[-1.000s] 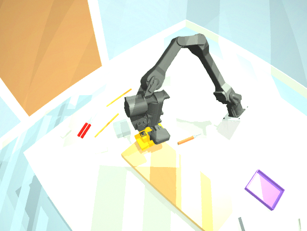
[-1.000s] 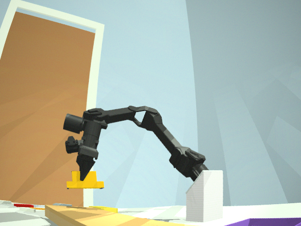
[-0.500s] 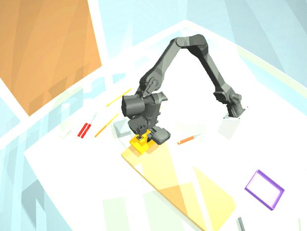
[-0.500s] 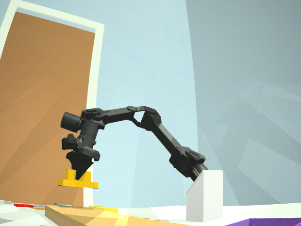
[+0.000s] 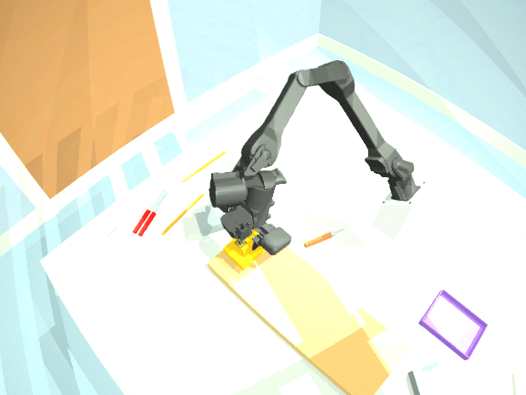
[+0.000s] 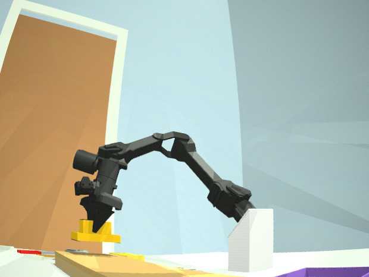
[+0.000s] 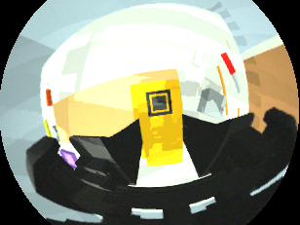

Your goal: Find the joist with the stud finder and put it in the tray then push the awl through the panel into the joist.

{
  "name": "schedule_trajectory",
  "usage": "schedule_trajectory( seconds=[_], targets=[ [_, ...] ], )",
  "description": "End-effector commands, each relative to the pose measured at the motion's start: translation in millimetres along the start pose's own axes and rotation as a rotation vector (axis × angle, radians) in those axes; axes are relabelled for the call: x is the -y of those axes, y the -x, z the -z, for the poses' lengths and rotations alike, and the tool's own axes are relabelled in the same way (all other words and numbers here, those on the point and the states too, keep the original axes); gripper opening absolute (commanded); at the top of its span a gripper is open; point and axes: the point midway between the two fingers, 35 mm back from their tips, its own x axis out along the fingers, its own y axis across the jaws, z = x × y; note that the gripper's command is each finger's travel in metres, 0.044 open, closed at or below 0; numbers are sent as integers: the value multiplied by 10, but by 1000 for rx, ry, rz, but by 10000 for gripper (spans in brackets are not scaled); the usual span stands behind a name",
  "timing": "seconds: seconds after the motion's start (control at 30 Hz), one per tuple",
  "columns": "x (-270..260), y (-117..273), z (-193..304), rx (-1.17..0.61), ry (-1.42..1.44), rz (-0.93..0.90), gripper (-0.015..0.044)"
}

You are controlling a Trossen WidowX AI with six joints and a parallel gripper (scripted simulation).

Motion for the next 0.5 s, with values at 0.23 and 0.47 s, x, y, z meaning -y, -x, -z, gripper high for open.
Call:
schedule_trajectory(
  seconds=[0.23,0.47],
  targets=[
    [-11,-187,38,11,7,-3,0],
    [-11,-274,62,11,7,-2,0]
  ],
)
